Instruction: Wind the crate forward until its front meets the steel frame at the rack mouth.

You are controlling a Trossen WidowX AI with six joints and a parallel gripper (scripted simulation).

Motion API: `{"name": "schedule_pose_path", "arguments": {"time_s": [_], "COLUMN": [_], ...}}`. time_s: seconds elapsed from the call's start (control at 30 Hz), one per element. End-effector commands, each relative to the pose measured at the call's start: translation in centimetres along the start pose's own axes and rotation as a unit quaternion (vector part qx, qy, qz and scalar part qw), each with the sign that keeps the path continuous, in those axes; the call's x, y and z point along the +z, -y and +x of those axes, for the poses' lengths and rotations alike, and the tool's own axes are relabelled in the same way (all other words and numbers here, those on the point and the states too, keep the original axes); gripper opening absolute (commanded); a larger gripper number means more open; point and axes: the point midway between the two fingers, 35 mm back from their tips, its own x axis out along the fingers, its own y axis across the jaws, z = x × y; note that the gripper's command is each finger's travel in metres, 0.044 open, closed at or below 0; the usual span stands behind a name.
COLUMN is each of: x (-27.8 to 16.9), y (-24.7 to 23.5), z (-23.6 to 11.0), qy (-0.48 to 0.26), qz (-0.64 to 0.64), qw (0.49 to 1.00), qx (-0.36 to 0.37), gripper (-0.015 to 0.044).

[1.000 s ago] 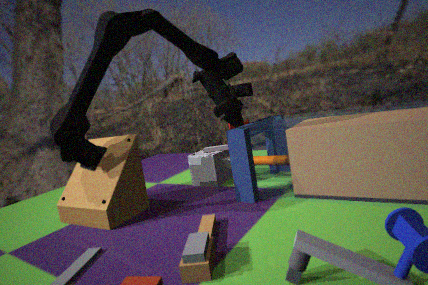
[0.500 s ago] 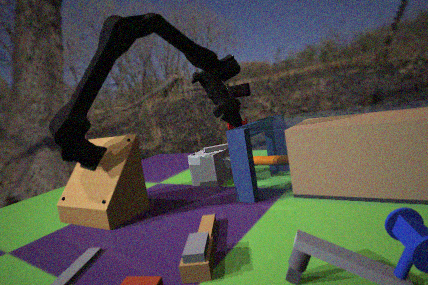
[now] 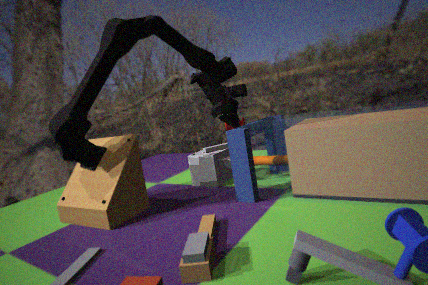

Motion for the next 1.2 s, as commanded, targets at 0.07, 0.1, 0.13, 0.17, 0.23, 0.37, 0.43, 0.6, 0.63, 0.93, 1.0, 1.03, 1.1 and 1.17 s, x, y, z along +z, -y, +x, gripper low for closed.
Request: {"name": "schedule_pose_path", "arguments": {"time_s": [0.07, 0.1, 0.13, 0.17, 0.23, 0.37, 0.43, 0.6, 0.63, 0.93, 1.0, 1.03, 1.1, 1.17], "x": [-1.7, -1.8, -2.0, -2.0, -2.3, -2.8, -3.0, -3.7, -3.8, -5.1, -5.4, -5.6, -5.8, -6.1], "y": [-2.1, -2.2, -2.3, -2.4, -2.6, -2.9, -3.1, -3.5, -3.6, -4.1, -4.2, -4.2, -4.3, -4.3], "z": [-0.8, -0.9, -1.0, -1.0, -1.1, -1.4, -1.6, -1.9, -2.0, -2.6, -2.8, -2.8, -3.0, -3.1], "qy": [-0.010, -0.010, -0.010, -0.010, -0.010, -0.010, -0.010, -0.010, -0.010, -0.011, -0.011, -0.011, -0.011, -0.011], "qz": [-0.012, -0.012, -0.012, -0.012, -0.012, -0.012, -0.012, -0.012, -0.012, -0.012, -0.012, -0.012, -0.013, -0.013], "qw": [1.000, 1.000, 1.000, 1.000, 1.000, 1.000, 1.000, 1.000, 1.000, 1.000, 1.000, 1.000, 1.000, 1.000], "qx": [0.020, 0.020, 0.020, 0.020, 0.021, 0.021, 0.021, 0.021, 0.022, 0.022, 0.022, 0.022, 0.023, 0.023], "gripper": [0.0000, 0.0000, 0.0000, 0.0000, 0.0000, 0.0000, 0.0000, 0.0000, 0.0000, 0.0000, 0.0000, 0.0000, 0.0000, 0.0000]}}
